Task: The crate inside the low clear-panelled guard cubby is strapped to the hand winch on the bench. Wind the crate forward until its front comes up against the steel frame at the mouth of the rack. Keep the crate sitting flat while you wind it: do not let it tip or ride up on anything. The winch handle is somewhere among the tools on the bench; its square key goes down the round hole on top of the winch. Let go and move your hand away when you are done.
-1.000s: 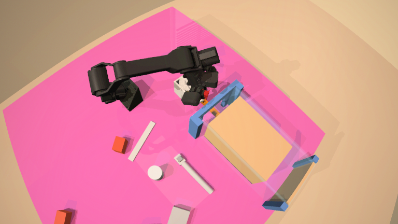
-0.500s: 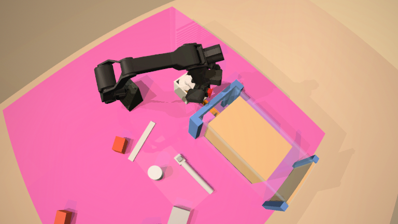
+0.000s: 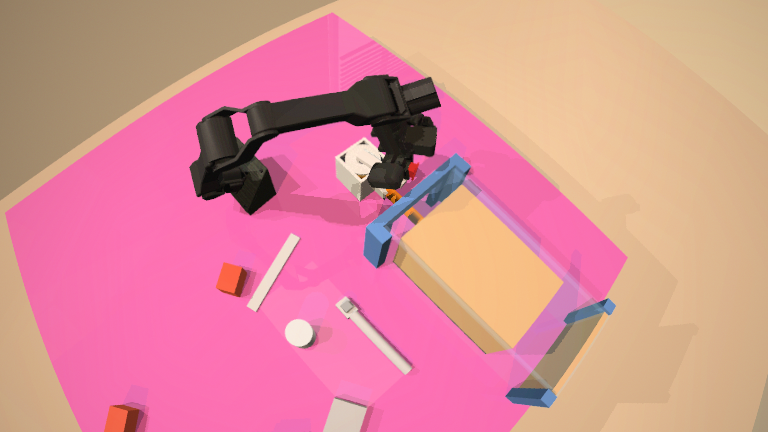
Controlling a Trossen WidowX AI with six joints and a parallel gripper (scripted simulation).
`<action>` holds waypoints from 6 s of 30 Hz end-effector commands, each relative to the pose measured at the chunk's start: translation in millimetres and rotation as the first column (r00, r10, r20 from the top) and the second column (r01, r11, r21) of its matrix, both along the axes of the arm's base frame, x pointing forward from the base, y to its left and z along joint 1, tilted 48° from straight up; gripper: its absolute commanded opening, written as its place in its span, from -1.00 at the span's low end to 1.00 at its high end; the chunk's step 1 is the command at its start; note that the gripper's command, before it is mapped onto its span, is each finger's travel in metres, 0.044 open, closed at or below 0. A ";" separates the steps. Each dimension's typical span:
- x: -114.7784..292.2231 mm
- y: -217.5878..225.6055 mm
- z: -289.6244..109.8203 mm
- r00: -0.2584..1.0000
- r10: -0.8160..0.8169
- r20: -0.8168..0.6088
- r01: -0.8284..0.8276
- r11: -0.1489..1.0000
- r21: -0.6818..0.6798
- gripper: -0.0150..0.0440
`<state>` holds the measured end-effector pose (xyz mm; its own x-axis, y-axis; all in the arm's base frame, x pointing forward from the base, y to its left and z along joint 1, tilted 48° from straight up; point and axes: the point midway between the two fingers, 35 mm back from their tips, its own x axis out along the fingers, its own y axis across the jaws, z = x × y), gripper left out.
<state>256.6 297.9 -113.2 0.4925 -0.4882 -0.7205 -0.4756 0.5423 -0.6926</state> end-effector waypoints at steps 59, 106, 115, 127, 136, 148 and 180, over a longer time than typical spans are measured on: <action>-73.9 43.1 -55.8 1.000 -0.001 -0.020 0.002 1.000 0.031 -0.49; -144.5 32.0 -56.9 1.000 -0.001 -0.026 0.002 1.000 0.031 -0.49; -156.4 26.1 -53.2 1.000 -0.001 -0.028 0.002 1.000 0.031 -0.49; -170.9 16.4 -46.2 1.000 -0.001 -0.029 0.002 1.000 0.030 -0.49; -180.4 8.0 -39.4 1.000 -0.001 -0.030 0.002 1.000 0.029 -0.49; -190.1 -4.1 -29.2 1.000 -0.001 -0.031 0.002 1.000 0.028 -0.49; -200.1 -38.8 3.6 0.999 -0.001 -0.032 0.002 1.000 0.023 -0.49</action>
<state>57.2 271.0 -118.3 0.4692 -0.4504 -0.7596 -0.4978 0.5756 -0.6488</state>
